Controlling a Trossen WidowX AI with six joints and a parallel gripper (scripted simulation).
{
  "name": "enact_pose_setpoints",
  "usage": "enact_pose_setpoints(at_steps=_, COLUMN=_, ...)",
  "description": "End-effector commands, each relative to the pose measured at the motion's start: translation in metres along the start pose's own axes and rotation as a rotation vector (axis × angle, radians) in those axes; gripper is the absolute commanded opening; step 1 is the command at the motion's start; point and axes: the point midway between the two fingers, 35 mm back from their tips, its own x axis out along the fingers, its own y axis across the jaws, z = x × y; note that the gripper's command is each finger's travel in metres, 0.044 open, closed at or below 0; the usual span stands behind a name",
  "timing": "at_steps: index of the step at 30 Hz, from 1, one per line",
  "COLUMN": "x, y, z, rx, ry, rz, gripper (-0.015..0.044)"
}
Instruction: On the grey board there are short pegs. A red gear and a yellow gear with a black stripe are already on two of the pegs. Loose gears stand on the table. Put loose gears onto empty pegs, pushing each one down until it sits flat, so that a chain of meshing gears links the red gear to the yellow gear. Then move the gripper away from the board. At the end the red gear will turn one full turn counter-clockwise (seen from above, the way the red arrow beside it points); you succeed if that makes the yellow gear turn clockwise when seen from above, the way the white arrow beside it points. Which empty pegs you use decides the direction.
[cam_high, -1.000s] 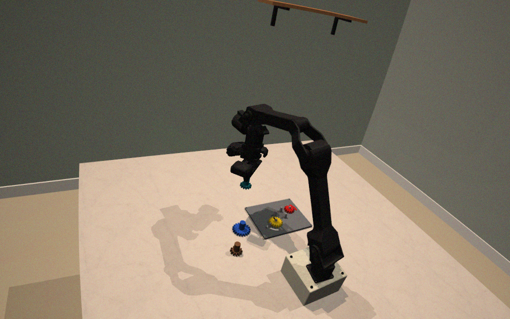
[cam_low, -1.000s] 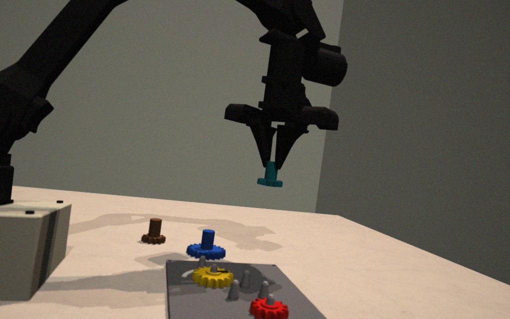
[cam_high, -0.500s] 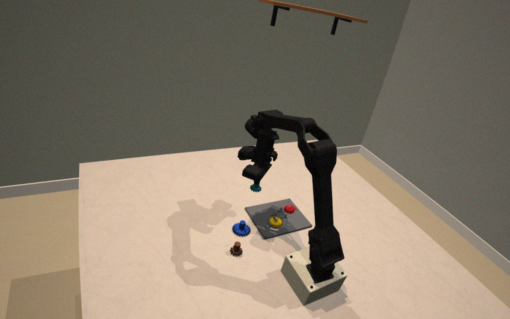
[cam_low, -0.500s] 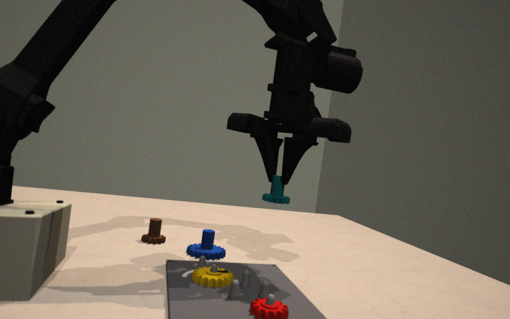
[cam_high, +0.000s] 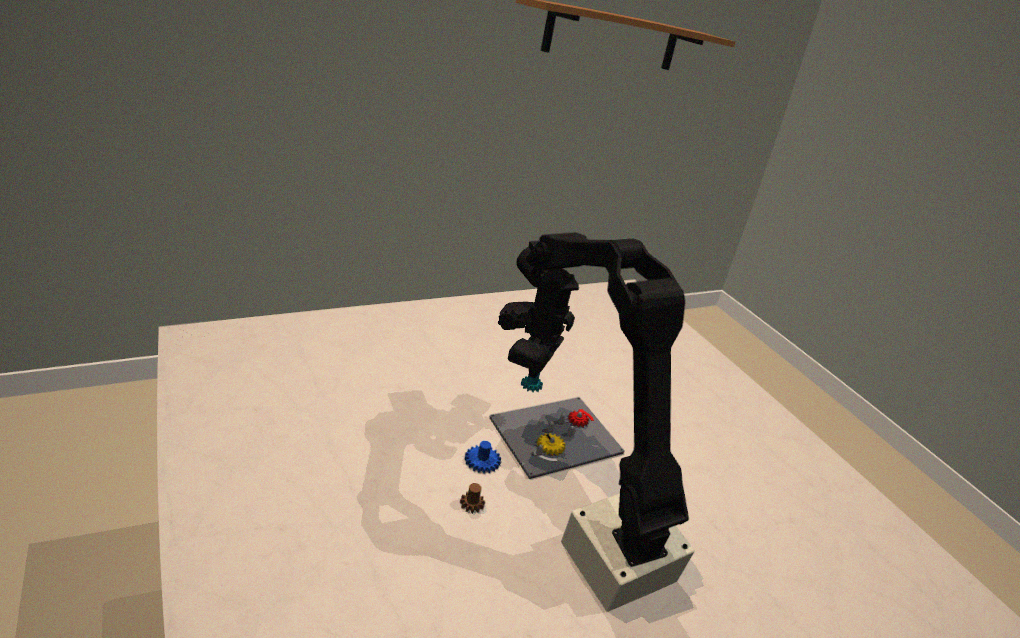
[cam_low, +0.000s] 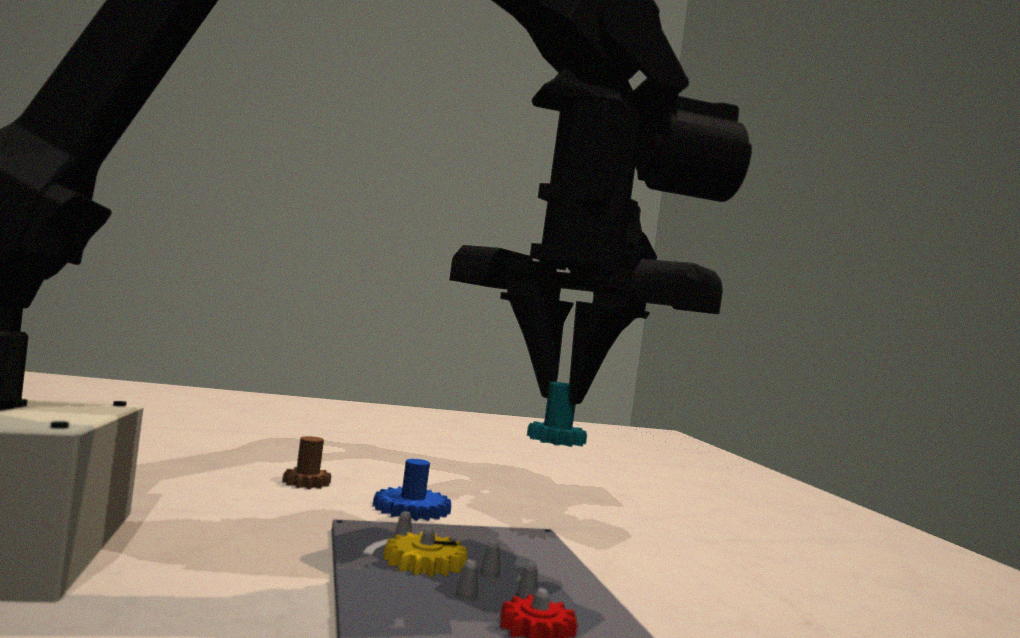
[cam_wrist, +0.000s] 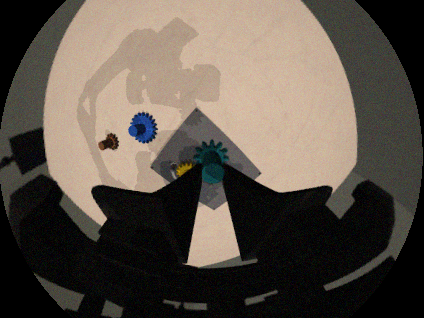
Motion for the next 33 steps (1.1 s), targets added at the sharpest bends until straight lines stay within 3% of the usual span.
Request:
enact_pose_setpoints(at_steps=1, x=0.004, y=-0.006, z=-0.010, rx=-0.005, ry=0.003, rz=-0.005, gripper=0.0000)
enact_pose_setpoints(at_steps=23, x=0.032, y=-0.031, z=-0.067, rx=-0.005, ry=0.008, rz=-0.006, gripper=0.0000)
enact_pose_setpoints(at_steps=33, x=0.032, y=-0.032, z=-0.069, rx=-0.005, ry=0.008, rz=-0.006, gripper=0.0000)
